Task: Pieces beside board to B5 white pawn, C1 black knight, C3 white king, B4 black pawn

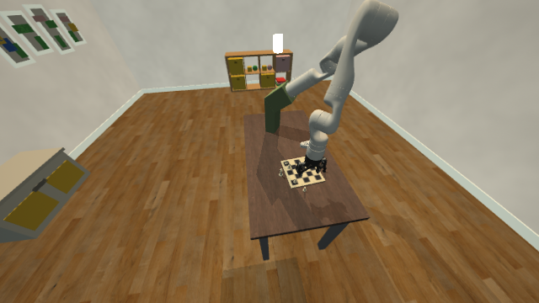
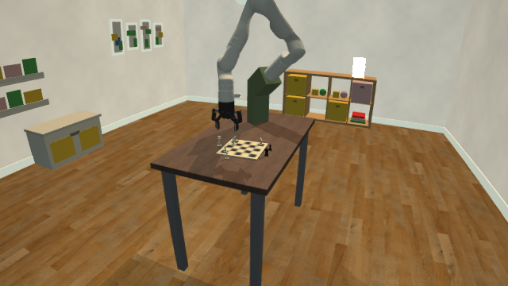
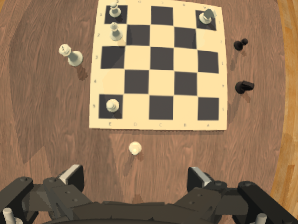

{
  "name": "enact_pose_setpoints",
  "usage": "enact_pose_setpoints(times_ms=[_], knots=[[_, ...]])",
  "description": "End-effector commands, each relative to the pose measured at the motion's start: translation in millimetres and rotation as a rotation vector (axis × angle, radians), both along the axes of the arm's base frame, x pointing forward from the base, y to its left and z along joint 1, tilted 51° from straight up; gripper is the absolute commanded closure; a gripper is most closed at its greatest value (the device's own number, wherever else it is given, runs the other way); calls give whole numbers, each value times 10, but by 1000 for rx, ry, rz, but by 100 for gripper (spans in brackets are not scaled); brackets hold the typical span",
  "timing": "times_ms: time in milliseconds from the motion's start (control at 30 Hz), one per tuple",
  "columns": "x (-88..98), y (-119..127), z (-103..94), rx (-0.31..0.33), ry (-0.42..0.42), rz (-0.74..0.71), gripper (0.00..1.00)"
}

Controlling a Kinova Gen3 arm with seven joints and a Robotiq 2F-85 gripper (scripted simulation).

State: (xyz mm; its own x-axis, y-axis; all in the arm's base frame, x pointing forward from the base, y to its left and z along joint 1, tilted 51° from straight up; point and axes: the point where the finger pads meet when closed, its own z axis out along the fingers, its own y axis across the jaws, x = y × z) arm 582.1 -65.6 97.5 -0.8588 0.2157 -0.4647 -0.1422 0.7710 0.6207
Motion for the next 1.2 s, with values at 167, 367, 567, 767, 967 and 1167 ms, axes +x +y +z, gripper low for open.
enact_pose_setpoints(times_ms=[167,367,567,767,967,1167], knots=[[-8,14,-36,-60,-75,89,0],[-37,78,-75,-140,-173,218,0],[-67,149,-122,-241,-306,382,0],[-87,199,-155,-320,-413,507,0],[-98,257,-201,-452,-596,709,0],[-121,316,-245,-590,-796,926,0]])
